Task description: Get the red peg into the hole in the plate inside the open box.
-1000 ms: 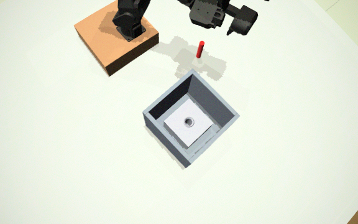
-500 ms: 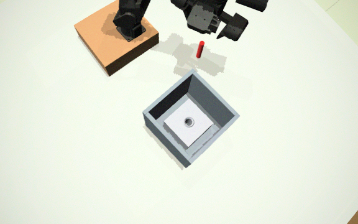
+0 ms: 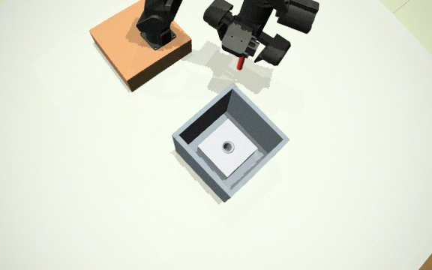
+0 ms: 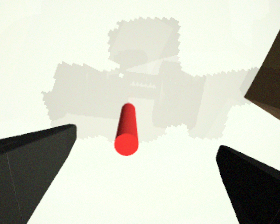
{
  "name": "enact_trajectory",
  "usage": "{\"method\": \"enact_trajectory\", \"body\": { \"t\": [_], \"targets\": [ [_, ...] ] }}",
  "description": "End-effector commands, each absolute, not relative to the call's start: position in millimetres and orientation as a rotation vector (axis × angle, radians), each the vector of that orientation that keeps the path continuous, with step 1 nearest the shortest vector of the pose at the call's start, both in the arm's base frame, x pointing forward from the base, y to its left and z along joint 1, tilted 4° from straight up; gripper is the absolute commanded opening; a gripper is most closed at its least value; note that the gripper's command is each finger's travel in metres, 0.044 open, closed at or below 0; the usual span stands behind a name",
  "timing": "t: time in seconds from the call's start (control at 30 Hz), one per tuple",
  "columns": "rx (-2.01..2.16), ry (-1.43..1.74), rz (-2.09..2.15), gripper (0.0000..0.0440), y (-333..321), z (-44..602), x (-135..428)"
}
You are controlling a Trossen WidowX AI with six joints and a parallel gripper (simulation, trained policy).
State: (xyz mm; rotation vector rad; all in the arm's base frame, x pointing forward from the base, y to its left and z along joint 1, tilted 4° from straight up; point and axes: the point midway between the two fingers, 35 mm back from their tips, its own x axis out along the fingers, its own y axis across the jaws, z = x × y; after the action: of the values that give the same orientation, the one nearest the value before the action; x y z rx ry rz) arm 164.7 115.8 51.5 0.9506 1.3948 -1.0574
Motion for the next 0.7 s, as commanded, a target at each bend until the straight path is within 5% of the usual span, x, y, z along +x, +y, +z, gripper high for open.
{"method": "enact_trajectory", "body": {
  "t": [0.0,0.27,0.67],
  "targets": [
    [0.956,1.372,-1.068,0.0438,112.9,38.5,165.9],
    [0.969,1.346,-1.072,0.0385,111.6,18.4,168.0],
    [0.975,1.360,-1.016,0.0087,123.5,-1.1,179.7]
  ]
}}
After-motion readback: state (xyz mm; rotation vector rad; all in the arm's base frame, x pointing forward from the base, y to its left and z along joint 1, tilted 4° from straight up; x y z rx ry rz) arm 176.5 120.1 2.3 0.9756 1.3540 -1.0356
